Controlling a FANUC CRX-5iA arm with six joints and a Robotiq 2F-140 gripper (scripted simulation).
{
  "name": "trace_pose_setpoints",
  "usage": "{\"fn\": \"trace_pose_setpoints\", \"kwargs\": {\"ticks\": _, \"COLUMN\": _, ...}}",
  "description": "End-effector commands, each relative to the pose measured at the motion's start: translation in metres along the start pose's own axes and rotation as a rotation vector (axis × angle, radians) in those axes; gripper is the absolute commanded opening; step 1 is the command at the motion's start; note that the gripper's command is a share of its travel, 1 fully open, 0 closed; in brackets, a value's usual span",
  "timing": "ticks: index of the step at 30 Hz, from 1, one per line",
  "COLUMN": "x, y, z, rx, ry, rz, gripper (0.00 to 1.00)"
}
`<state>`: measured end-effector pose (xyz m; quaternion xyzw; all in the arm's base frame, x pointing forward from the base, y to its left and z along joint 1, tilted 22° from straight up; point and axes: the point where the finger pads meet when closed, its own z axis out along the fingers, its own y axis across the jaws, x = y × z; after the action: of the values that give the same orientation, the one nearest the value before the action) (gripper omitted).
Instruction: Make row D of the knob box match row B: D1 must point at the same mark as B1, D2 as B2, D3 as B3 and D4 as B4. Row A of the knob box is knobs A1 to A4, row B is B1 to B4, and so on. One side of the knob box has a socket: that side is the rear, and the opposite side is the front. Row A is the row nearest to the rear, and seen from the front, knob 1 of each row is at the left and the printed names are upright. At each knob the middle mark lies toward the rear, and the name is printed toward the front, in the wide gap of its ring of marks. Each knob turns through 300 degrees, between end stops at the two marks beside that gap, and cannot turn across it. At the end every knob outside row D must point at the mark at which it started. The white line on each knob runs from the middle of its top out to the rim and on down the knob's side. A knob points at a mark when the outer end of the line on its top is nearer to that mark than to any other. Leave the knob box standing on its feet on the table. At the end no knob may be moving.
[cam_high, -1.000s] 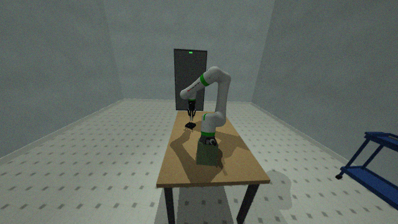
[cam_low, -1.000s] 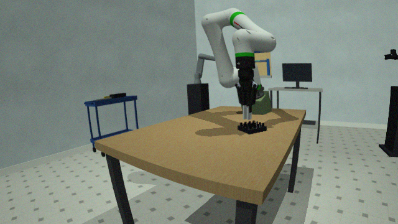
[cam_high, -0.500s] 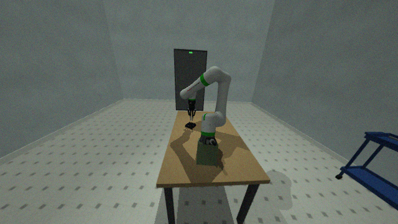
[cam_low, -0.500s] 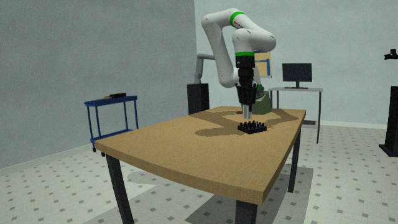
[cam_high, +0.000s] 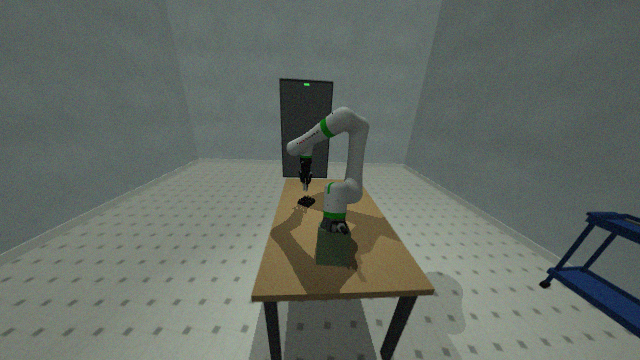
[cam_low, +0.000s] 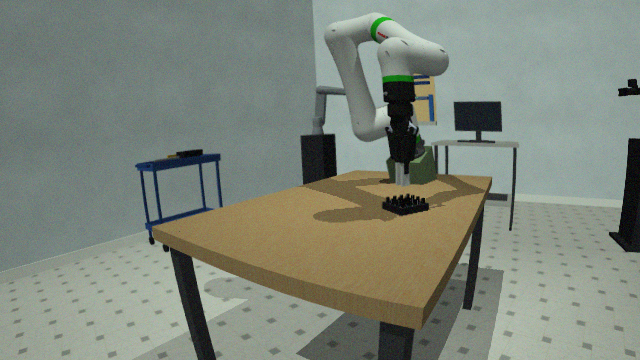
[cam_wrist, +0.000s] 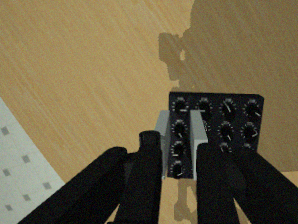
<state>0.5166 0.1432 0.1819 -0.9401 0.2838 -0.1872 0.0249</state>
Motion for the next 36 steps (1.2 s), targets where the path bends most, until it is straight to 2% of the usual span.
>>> {"fn": "trace_pose_setpoints", "kwargs": {"ticks": 1, "x": 0.0, "y": -0.0003, "z": -0.0002, "rx": 0.0, "ry": 0.001, "rz": 0.001, "gripper": 0.12}}
{"fn": "trace_pose_setpoints", "kwargs": {"ticks": 36, "x": 0.0, "y": -0.0003, "z": 0.0004, "rx": 0.0, "ry": 0.001, "rz": 0.001, "gripper": 0.12}}
